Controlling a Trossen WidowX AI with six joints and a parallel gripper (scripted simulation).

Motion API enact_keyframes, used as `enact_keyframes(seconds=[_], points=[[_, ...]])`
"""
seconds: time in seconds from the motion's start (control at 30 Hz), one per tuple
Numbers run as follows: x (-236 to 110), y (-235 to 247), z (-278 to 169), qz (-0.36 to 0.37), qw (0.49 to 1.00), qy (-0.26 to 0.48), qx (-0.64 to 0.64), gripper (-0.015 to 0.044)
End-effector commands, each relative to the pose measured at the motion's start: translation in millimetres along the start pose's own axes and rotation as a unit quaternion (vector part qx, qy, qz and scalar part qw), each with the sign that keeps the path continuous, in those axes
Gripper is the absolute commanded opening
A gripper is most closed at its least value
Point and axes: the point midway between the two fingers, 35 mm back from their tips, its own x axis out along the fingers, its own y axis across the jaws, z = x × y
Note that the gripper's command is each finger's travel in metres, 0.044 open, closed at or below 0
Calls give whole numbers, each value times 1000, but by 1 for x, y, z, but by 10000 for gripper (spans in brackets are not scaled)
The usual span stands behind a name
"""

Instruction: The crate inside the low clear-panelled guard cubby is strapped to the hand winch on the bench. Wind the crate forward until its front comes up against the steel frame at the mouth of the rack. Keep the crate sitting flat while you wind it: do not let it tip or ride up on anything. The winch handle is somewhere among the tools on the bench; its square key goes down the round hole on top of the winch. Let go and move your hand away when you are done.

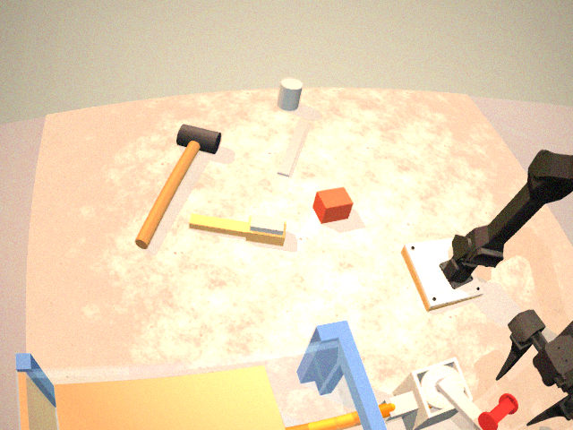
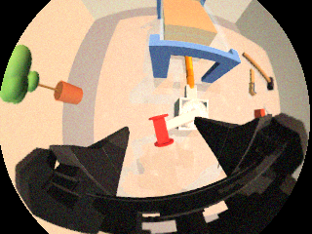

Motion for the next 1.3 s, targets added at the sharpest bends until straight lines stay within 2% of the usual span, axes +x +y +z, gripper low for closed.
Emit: enact_keyframes(seconds=[0.0, 0.3, 1.27], points=[[4, 1, -3, -8, 998, -12, -55, 440], [8, 1, -4, -8, 998, -12, -55, 440], [52, 0, -22, -8, 998, -11, -55, 440]])
